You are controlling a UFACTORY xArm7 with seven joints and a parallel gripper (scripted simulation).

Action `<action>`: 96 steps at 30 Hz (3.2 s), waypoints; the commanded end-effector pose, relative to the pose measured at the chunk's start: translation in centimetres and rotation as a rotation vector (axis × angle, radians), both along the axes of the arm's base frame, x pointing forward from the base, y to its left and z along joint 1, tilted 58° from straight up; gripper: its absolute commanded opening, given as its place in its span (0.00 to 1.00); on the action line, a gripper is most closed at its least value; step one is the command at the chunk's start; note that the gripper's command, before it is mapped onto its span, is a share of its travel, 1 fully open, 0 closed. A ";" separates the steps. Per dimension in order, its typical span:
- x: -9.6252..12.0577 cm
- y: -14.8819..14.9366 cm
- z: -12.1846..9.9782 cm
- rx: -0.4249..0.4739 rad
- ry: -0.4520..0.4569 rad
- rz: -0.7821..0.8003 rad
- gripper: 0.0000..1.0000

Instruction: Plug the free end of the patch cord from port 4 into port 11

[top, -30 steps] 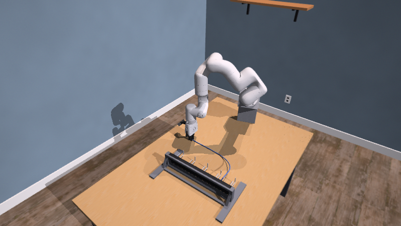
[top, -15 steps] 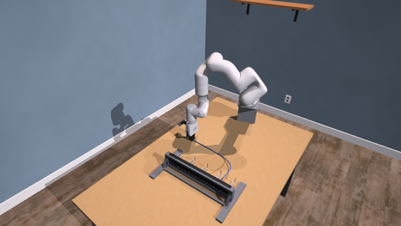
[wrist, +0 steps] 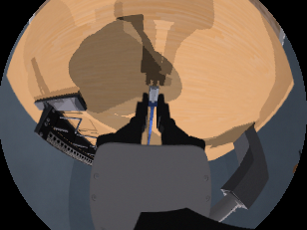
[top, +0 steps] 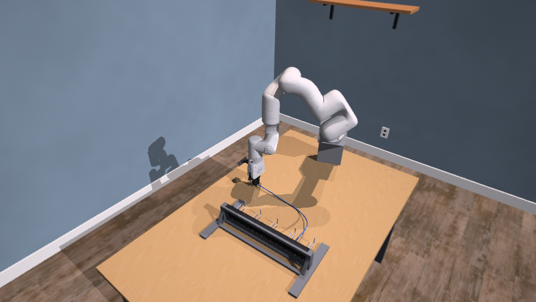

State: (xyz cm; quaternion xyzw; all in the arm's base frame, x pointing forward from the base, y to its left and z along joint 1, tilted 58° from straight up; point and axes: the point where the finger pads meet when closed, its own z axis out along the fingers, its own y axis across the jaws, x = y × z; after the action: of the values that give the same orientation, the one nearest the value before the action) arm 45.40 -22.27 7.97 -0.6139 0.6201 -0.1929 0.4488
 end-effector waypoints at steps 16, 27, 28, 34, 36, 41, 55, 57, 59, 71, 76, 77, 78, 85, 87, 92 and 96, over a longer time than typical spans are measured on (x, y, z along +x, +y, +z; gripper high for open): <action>-2.5 -1.1 1.6 -0.001 0.000 -0.003 0.00; -3.1 -1.4 2.0 -0.001 0.000 -0.003 0.00; -3.1 -1.4 2.1 -0.001 0.000 -0.003 0.00; -3.2 -1.4 2.1 -0.001 0.000 -0.003 0.00; -3.2 -1.4 2.1 -0.001 0.000 -0.003 0.00; -3.2 -1.4 2.1 -0.002 0.000 -0.004 0.00; -3.2 -1.3 2.3 -0.009 -0.003 0.000 0.00; -3.2 -1.2 2.4 -0.016 -0.006 0.005 0.00; -3.2 -1.0 2.6 -0.028 -0.010 0.013 0.00; -3.0 1.2 4.9 -0.146 -0.055 0.094 0.00; -2.9 2.9 6.6 -0.236 -0.089 0.155 0.00; -2.9 2.9 6.6 -0.236 -0.089 0.155 0.00; -2.9 2.9 6.6 -0.236 -0.089 0.155 0.00; -2.6 5.5 9.4 -0.380 -0.144 0.251 0.00; -2.6 6.3 10.3 -0.423 -0.161 0.280 0.00; -2.4 8.3 12.5 -0.533 -0.203 0.353 0.00; -2.4 9.1 13.3 -0.578 -0.220 0.383 0.00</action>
State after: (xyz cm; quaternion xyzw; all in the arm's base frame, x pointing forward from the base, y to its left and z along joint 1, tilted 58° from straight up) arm 43.18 -13.95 19.88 -0.7836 0.3870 -0.3240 0.3623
